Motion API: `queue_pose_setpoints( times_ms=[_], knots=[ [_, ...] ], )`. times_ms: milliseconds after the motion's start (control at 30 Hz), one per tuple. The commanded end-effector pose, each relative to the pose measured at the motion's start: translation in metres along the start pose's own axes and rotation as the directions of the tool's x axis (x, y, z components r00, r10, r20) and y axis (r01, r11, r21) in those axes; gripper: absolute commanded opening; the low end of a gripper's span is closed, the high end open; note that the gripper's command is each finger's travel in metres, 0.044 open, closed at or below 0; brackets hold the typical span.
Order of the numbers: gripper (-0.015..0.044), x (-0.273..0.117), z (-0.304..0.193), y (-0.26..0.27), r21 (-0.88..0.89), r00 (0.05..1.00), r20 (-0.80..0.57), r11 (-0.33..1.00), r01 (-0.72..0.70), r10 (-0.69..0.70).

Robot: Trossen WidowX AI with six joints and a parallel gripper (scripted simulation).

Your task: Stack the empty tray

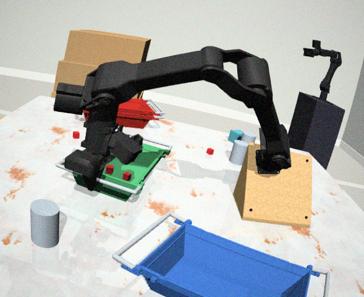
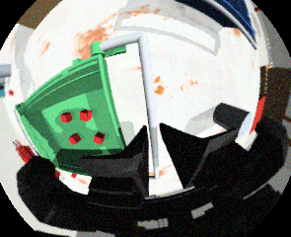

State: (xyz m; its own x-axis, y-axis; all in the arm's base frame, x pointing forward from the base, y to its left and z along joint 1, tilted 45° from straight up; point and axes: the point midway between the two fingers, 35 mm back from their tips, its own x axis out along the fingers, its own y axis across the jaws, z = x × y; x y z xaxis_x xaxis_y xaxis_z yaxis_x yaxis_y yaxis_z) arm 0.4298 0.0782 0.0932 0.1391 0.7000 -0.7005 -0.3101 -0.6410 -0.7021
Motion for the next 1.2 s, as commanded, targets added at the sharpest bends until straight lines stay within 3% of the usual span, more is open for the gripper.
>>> queue_pose_setpoints(
  times_ms=[0, 500, 1167],
  knots=[
    [0.0082, 0.001, -0.001, 0.004, 0.012, 1.000, -0.001, 1.000, -0.001, 0.001],
    [0.0082, -0.033, 0.000, 0.036, 0.012, 1.000, -0.001, 1.000, -0.005, 0.005],
    [0.0082, -0.018, 0.000, 0.078, 0.013, 1.000, -0.001, 1.000, -0.006, 0.006]
  ],
)
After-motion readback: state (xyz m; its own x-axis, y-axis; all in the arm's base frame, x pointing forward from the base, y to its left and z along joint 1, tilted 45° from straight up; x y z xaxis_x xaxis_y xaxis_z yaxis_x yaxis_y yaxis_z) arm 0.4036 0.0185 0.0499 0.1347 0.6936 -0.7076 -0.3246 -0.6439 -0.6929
